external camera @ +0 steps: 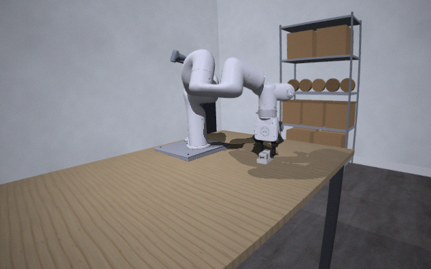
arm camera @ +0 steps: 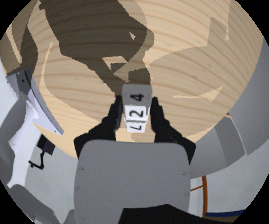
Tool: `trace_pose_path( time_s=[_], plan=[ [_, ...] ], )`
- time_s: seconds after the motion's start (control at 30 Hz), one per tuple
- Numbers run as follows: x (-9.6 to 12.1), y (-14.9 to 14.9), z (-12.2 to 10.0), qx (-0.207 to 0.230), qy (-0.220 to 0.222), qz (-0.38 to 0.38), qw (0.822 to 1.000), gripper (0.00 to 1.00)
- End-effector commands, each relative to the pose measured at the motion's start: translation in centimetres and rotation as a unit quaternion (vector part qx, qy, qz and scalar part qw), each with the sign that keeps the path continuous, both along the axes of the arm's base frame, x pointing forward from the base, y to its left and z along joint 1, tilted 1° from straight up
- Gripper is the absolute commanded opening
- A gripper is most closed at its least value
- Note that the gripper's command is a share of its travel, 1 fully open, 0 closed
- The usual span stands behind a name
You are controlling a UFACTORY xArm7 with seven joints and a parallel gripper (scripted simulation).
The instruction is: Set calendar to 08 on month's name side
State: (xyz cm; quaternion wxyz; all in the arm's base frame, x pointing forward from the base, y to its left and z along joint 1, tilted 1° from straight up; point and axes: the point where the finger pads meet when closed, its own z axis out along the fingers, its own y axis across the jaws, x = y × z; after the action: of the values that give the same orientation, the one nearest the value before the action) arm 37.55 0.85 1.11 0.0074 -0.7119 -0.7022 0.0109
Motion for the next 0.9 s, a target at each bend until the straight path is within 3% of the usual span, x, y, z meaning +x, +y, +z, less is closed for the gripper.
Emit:
trace_pose_path(
  time_s=[0.0,0.03,0.87],
  plan=[
    [0.09,0.03,0.12,0.0,-0.001,0.0,1.0,0.49],
    [0.09,0.03,0.12,0.0,-0.001,0.0,1.0,0.29],
    [0.09,0.03,0.12,0.0,-0.001,0.0,1.0,0.29]
  ],
)
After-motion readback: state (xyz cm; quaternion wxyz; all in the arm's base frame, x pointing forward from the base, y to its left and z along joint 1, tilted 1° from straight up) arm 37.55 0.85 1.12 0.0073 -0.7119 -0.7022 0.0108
